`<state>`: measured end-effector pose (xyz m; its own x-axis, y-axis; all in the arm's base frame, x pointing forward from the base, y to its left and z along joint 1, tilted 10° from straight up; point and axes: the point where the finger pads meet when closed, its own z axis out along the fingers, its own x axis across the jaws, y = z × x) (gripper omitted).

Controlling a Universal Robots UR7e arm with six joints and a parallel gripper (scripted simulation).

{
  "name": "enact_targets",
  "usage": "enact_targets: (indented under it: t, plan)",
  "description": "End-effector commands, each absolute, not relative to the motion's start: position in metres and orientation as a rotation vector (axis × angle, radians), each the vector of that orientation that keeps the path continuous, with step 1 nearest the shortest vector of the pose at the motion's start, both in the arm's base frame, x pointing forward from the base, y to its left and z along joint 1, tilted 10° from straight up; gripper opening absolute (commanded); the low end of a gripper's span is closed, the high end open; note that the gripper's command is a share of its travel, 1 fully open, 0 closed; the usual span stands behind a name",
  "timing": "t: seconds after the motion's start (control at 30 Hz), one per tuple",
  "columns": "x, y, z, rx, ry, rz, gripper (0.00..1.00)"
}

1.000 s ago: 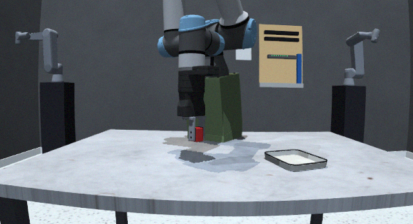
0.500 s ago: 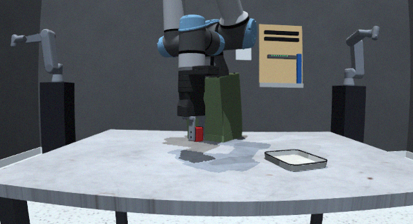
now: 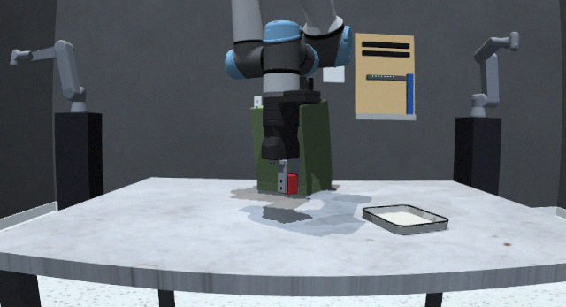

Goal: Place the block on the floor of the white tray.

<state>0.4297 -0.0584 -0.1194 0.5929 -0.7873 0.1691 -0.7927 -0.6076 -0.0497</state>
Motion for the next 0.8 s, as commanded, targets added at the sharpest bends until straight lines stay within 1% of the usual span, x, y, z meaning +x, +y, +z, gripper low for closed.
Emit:
enact_targets:
  t: [0.0,0.43,0.5,0.77]
  plan:
    - [0.433,-0.035,-0.121,2.774,-1.378,0.273,0.00]
    - [0.445,0.098,-0.134,2.774,-1.378,0.273,0.00]
    - [0.445,0.098,-0.134,2.774,-1.378,0.273,0.00]
    - [0.451,0.163,-0.140,2.774,-1.378,0.273,0.00]
